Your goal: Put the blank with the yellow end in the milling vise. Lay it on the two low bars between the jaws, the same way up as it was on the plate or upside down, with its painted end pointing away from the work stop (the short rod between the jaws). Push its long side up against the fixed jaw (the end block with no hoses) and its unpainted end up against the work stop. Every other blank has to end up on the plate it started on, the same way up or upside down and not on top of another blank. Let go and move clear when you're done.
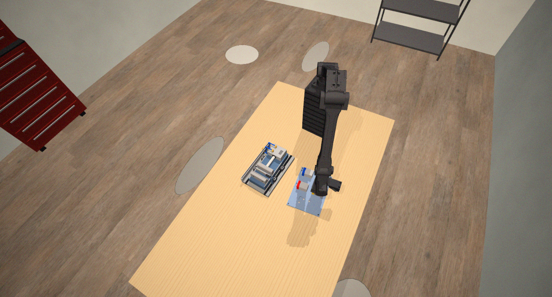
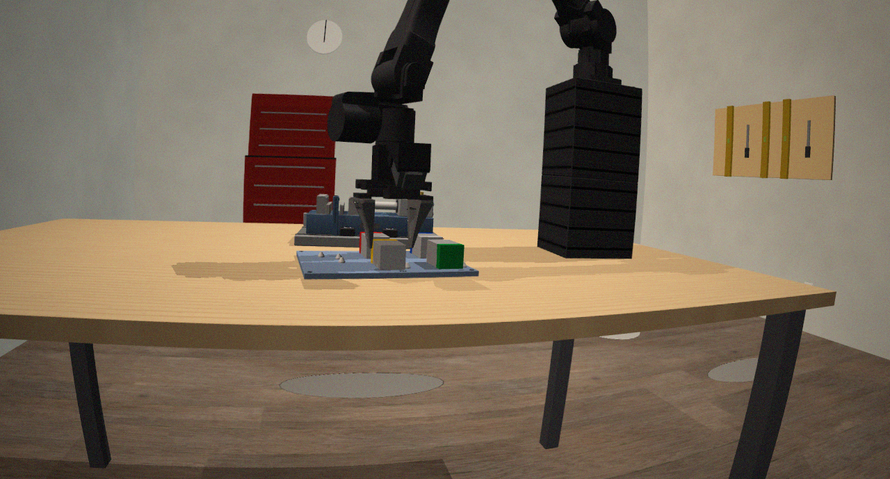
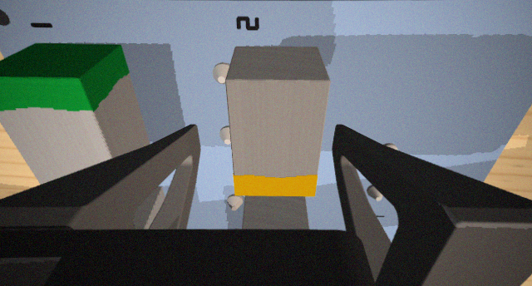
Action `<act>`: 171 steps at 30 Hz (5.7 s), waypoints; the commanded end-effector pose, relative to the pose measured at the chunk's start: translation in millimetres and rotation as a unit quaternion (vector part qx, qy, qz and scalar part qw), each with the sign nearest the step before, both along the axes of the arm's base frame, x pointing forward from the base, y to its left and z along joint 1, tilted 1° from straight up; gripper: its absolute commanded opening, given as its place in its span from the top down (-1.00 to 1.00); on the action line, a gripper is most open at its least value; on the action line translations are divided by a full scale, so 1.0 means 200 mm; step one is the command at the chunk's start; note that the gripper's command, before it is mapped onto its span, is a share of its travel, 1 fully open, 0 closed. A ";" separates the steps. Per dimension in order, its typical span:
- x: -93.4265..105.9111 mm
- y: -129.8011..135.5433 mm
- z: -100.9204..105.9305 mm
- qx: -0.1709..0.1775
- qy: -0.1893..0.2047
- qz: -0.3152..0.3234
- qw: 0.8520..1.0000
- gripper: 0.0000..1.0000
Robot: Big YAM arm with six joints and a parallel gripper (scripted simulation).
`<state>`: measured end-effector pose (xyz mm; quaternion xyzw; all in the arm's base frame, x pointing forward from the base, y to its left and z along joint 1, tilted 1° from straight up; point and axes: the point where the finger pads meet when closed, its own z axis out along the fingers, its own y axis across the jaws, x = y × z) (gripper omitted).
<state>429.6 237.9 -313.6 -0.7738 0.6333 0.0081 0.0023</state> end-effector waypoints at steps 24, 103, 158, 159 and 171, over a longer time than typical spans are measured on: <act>0.03 0.03 0.02 0.006 -0.008 -0.002 1.000 1.00; 0.05 0.01 0.44 0.007 -0.011 -0.002 1.000 1.00; 0.43 -0.59 0.62 0.007 -0.018 -0.034 0.999 1.00; 0.43 -0.64 0.60 0.006 -0.014 -0.036 0.999 1.00; 0.57 -1.23 0.62 0.005 -0.019 -0.065 0.998 1.00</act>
